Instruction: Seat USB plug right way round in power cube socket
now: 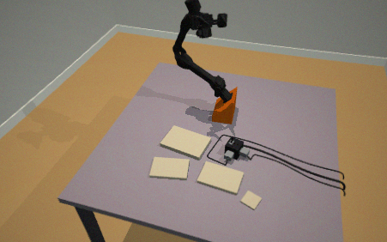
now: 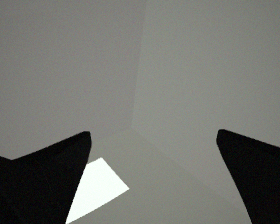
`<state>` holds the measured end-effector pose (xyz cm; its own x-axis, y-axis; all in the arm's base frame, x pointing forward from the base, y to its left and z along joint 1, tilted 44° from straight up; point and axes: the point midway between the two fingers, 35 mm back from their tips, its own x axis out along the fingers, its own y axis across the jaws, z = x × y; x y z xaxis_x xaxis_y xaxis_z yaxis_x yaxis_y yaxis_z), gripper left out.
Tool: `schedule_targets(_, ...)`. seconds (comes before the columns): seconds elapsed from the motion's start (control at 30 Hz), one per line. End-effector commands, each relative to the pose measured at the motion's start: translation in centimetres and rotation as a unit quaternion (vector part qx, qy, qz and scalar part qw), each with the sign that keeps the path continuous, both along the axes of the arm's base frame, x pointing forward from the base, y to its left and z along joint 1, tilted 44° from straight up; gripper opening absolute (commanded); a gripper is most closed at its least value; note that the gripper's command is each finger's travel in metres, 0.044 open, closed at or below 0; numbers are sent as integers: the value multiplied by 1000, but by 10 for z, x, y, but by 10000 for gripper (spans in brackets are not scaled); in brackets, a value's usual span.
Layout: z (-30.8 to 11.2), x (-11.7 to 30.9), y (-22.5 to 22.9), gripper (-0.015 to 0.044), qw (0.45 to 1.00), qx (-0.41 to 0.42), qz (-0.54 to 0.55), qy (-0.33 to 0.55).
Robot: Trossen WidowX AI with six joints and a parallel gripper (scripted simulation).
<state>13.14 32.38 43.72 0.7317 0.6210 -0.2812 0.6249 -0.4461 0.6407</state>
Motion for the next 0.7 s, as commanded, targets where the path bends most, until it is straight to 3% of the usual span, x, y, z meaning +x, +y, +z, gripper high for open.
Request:
schedule_targets(0.0,-57,45,12,440,994,-97,-49,16)
schedule_targets(0.33,-196,136,-5,440,938,-301,-143,97)
schedule_targets(0.67,-329,197,-88,440,820,-474,-220,233)
